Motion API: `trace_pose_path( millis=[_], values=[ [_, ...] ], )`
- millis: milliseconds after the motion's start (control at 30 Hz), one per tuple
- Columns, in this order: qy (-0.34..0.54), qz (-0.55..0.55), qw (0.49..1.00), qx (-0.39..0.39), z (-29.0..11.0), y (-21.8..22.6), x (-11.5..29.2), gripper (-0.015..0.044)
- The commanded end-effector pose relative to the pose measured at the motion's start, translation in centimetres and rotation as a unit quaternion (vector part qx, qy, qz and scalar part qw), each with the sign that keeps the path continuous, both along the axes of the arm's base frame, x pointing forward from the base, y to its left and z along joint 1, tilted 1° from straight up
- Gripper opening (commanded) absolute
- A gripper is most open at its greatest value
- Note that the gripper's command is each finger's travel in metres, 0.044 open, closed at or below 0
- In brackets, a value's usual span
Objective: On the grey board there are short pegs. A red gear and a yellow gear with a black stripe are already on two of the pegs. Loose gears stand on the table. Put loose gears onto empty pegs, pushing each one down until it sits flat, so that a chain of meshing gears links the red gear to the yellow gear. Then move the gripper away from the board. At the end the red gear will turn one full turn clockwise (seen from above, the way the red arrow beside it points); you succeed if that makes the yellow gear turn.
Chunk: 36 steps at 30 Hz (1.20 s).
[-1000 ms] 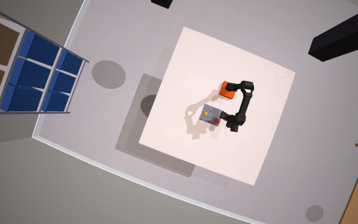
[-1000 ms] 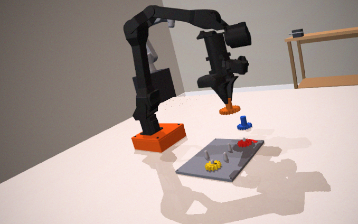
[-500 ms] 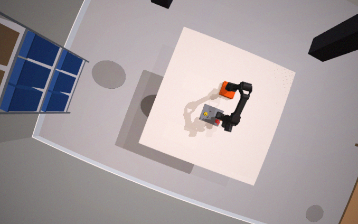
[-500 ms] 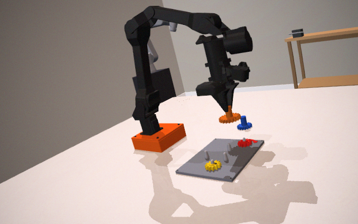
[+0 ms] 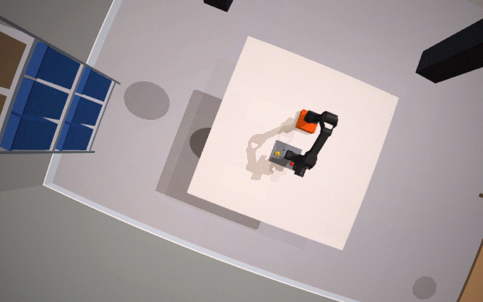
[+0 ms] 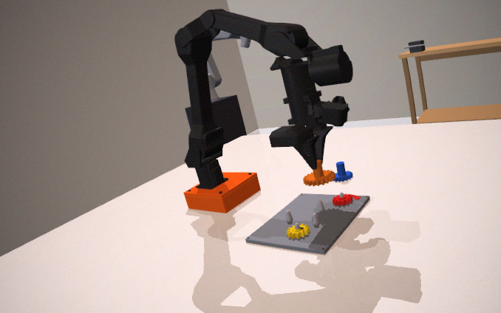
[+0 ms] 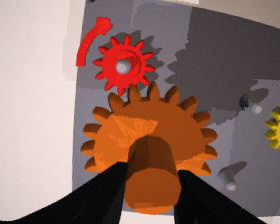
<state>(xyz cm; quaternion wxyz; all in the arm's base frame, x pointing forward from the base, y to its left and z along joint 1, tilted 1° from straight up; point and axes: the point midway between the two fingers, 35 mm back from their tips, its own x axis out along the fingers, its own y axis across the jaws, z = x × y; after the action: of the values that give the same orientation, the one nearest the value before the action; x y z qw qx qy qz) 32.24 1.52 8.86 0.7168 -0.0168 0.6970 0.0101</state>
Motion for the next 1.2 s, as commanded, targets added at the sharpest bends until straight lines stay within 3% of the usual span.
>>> trace_pose_path(
  millis=[0, 1167],
  values=[
    [0.000, 0.001, 1.000, -0.002, -0.41, -1.06, 0.26, 0.0000],
    [0.001, 0.040, 0.999, -0.004, -1.31, -1.89, 0.48, 0.0000]
  ],
)
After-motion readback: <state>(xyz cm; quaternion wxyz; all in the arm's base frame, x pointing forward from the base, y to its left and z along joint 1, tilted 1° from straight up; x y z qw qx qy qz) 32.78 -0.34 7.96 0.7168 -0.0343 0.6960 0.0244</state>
